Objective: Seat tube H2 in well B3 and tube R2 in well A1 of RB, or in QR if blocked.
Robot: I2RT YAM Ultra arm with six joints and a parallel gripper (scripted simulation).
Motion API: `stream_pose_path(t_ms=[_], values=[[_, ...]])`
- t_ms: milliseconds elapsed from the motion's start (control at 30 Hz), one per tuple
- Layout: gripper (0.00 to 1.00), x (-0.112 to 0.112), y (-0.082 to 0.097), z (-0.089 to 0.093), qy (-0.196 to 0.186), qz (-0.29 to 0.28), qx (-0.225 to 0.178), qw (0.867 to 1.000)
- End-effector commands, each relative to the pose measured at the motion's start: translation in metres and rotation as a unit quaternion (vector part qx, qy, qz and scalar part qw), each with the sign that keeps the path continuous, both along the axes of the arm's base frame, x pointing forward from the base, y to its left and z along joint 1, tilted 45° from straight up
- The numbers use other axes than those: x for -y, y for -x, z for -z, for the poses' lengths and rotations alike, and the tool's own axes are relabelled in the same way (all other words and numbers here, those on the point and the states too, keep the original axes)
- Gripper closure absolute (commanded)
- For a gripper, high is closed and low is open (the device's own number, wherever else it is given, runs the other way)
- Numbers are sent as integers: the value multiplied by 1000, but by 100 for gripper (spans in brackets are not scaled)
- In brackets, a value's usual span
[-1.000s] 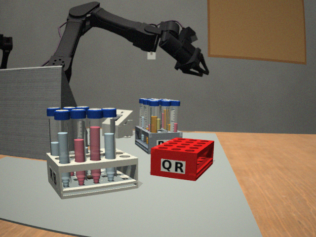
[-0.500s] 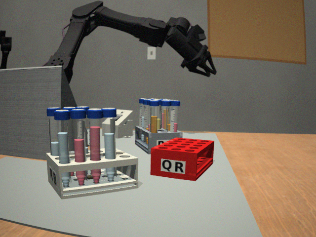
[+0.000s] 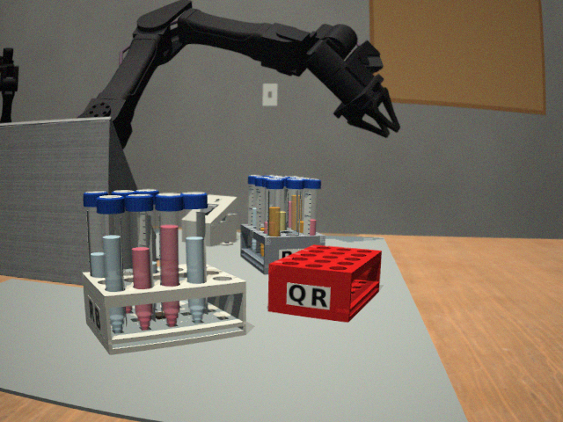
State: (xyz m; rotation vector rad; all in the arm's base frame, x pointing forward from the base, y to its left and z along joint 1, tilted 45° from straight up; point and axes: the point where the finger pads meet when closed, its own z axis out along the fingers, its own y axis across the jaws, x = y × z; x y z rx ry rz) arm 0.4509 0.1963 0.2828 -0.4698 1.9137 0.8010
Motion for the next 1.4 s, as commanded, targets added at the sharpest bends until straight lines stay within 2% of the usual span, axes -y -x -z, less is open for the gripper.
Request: stream_pose_path(t_ms=[0, 33, 100, 167, 300, 333, 367, 433, 500, 533, 600, 633, 700, 767, 800, 867, 900, 967, 1033, 1067, 1100, 1133, 1167, 1233, 1300, 1333, 1367], values=[[70, 21, -9, 14, 18, 11, -16, 1000], [70, 24, -6, 33, 21, 10, -34, 999], [70, 29, -14, 18, 32, 23, -24, 999], [70, 36, -17, 25, 49, 31, -42, 997], [70, 42, -20, 32, 50, 31, -42, 997], [70, 44, -15, 49, 47, 22, -58, 997], [70, 49, -22, 39, 60, 35, -54, 996], [70, 56, -24, 47, 75, 41, -73, 994], [70, 63, -26, 54, 75, 41, -73, 994], [70, 66, -19, 75, 75, 37, -94, 992], [70, 68, -19, 77, 72, 33, -94, 992], [70, 74, -28, 64, 84, 45, -86, 992], [70, 81, -29, 71, 97, 50, -105, 988], [70, 88, -30, 78, 97, 50, -105, 988], [70, 90, -21, 99, 95, 44, -126, 986], [70, 90, -21, 99, 95, 44, -126, 986], [70, 95, -30, 86, 106, 53, -119, 986], [70, 102, -30, 93, 117, 58, -139, 982], [70, 109, -30, 100, 117, 58, -139, 982], [70, 112, -21, 120, 116, 53, -160, 979], [70, 112, -21, 120, 114, 51, -160, 979], [70, 117, -30, 108, 124, 60, -154, 979], [70, 121, -29, 112, 130, 63, -168, 975], [70, 128, -28, 119, 133, 64, -173, 974], [70, 134, -18, 141, 132, 60, -194, 970], [70, 134, -18, 141, 132, 60, -194, 970], [70, 138, -27, 129, 138, 65, -188, 970]])
